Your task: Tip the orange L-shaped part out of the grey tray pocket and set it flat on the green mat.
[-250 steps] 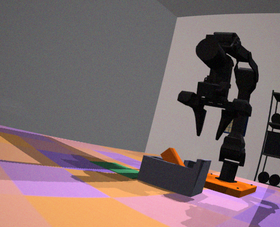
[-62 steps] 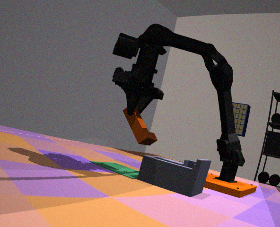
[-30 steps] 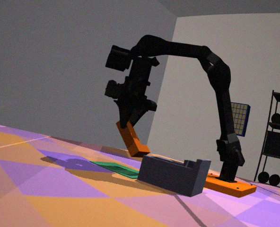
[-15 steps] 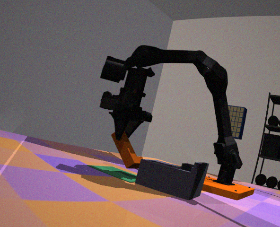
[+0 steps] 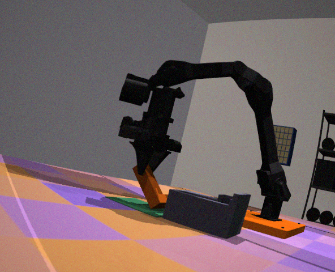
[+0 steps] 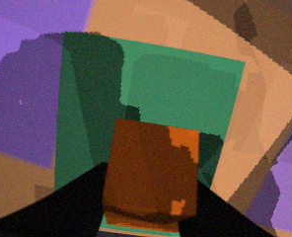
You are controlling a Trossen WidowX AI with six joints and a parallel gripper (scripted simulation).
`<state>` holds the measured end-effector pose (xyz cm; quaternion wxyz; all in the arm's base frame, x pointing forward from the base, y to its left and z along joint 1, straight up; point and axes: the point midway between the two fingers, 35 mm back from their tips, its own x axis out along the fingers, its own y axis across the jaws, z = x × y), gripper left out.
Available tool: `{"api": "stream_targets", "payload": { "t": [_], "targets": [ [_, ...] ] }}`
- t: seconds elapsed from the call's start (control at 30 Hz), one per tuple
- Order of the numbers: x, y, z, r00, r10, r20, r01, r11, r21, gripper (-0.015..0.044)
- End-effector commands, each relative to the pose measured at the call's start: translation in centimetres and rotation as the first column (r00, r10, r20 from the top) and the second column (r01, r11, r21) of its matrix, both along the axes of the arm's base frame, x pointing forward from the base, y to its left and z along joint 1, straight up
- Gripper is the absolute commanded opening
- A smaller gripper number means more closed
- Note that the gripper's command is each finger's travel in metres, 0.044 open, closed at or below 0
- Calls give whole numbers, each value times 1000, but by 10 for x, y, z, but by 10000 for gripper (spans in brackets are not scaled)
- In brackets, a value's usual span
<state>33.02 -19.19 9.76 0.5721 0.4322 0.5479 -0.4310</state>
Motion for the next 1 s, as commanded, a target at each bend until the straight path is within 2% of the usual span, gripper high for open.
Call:
{"api": "stream_targets", "payload": {
  "t": [0.0,0.27,0.6,0.77,0.9,0.97],
  "targets": [
    [0,0,-1,1000,3,2,-3,1000,2,0],
    [0,0,-1,1000,0,0,0,1000,0,0],
    [0,0,1,1000,0,0,0,1000,0,263],
    [2,-1,35,1000,1,1,-1,1000,1,394],
    [-1,1,79,1000,3,2,-3,1000,2,400],
    [-2,2,87,1000,3,2,-3,1000,2,400]
  ]
}}
